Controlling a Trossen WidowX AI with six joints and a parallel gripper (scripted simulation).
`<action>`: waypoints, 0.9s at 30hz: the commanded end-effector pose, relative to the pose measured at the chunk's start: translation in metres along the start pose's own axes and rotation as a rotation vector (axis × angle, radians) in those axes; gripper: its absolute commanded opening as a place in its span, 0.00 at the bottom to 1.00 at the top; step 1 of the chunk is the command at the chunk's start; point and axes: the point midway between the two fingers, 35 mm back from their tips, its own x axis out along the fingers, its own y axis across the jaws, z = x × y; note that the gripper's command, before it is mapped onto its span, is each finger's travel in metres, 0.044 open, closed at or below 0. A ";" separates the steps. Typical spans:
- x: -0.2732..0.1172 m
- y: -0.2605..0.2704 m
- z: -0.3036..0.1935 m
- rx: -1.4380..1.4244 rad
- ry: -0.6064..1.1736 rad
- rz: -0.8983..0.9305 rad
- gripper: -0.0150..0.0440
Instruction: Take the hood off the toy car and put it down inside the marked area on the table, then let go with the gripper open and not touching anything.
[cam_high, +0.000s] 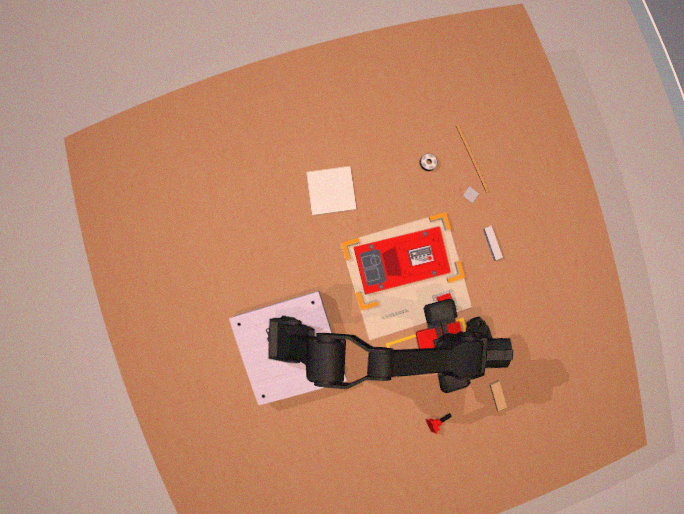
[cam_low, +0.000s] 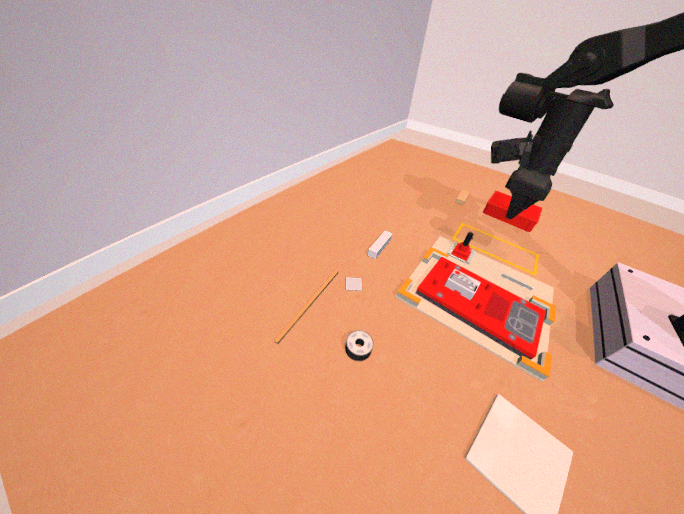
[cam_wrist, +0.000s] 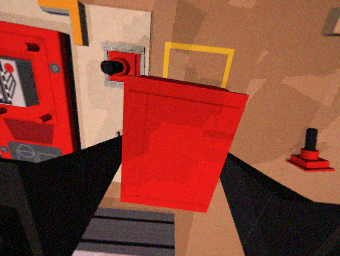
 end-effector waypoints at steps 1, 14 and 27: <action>-0.001 -0.010 -0.004 -0.005 -0.002 0.005 0.25; 0.001 -0.026 -0.011 -0.005 -0.002 0.004 0.25; 0.010 -0.026 -0.010 -0.005 -0.002 0.004 0.25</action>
